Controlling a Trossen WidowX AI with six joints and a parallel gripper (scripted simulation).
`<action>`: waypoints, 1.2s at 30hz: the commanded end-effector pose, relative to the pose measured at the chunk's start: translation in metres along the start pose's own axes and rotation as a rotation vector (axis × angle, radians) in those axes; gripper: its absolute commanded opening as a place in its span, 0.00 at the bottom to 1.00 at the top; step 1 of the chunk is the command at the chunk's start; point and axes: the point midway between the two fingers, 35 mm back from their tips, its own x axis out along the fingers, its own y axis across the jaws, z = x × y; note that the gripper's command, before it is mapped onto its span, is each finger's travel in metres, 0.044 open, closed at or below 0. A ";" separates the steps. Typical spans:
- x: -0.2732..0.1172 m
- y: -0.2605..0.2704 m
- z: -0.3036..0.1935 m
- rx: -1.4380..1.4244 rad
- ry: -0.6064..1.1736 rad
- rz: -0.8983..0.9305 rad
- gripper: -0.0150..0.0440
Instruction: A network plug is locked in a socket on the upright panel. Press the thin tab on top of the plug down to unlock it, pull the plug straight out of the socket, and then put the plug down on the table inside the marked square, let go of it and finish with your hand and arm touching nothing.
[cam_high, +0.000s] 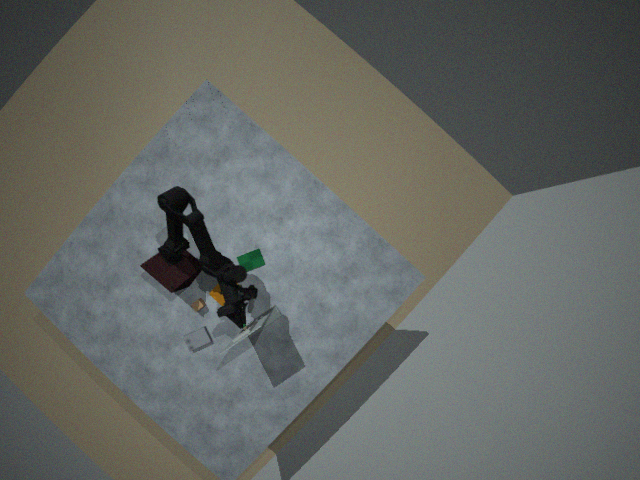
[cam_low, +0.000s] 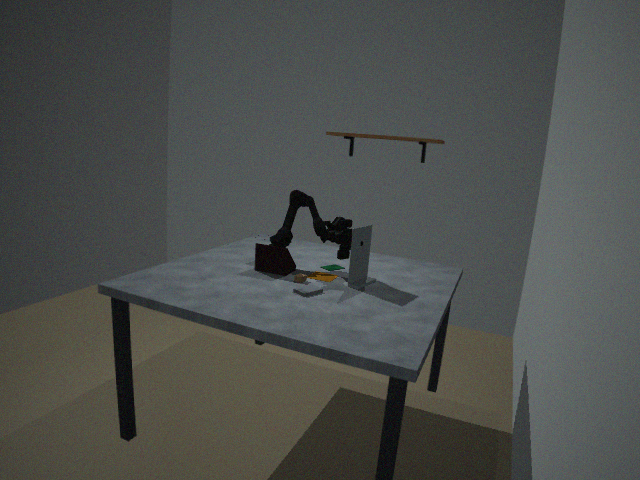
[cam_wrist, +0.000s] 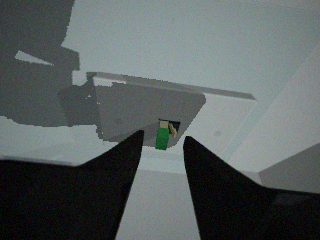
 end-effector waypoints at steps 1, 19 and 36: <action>0.005 0.000 0.003 -0.003 -0.007 0.001 0.52; 0.006 0.000 0.003 -0.003 -0.007 0.001 0.30; 0.001 0.000 0.001 -0.003 -0.007 0.001 0.25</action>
